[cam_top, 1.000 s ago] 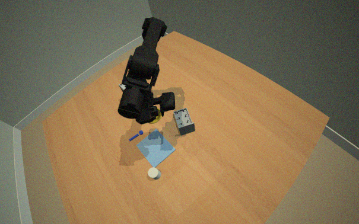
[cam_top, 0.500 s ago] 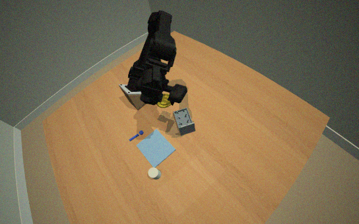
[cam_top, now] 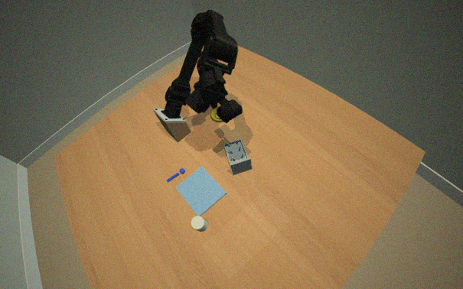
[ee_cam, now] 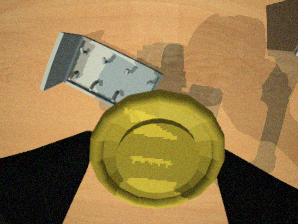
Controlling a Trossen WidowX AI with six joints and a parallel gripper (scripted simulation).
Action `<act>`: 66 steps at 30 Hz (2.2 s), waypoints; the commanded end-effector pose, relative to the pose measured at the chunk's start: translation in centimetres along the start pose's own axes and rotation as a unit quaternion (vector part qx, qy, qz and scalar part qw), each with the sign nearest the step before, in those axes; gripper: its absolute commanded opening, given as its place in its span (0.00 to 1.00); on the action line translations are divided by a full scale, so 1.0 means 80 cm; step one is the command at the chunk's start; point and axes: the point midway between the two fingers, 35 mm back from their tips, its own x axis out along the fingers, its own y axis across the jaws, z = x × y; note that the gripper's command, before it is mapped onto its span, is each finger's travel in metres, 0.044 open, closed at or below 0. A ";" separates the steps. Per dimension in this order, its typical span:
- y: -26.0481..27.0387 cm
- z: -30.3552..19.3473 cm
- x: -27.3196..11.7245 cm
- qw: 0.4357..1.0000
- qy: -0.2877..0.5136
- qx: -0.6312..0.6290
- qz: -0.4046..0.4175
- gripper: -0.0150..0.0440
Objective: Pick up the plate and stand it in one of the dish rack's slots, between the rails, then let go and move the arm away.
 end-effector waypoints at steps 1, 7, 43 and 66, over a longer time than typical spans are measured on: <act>-0.018 -0.019 0.004 0.998 0.003 0.070 0.000 0.25; -0.041 -0.037 0.010 0.987 0.006 0.160 -0.002 0.25; -0.050 0.025 0.099 0.951 -0.304 -0.059 -0.021 0.25; -0.030 0.038 0.133 0.850 -0.470 -0.226 0.067 0.25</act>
